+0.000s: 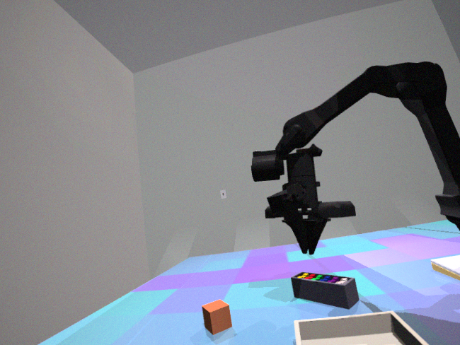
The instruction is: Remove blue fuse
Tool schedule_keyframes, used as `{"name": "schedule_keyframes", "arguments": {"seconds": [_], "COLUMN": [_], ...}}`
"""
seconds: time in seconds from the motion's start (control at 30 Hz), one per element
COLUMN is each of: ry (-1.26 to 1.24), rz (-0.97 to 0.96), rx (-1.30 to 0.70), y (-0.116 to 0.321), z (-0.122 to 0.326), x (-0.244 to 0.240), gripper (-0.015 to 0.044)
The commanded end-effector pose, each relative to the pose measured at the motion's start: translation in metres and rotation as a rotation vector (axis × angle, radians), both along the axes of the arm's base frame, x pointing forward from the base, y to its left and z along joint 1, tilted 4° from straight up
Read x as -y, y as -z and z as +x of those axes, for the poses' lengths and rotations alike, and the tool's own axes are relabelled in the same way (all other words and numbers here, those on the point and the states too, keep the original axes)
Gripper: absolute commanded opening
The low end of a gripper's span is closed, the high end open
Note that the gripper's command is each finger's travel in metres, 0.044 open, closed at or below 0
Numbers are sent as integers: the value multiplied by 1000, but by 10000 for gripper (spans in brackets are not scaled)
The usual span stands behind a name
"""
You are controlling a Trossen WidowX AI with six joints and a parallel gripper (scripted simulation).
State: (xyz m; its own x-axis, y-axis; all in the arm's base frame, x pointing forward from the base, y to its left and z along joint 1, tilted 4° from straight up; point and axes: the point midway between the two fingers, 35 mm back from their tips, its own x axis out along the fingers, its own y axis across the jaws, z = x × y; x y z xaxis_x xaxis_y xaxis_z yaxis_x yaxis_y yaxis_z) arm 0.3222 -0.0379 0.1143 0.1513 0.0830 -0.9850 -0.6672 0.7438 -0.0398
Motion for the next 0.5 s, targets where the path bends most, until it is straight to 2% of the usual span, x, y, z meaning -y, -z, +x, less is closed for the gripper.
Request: {"name": "schedule_keyframes", "arguments": {"seconds": [0.0,0.47], "ry": [-66,-67], "rz": [-21,-20], "rx": [-115,-115], "y": [13,17], "z": [-18,-17], "x": [-10,-12], "gripper": [60,60]}}
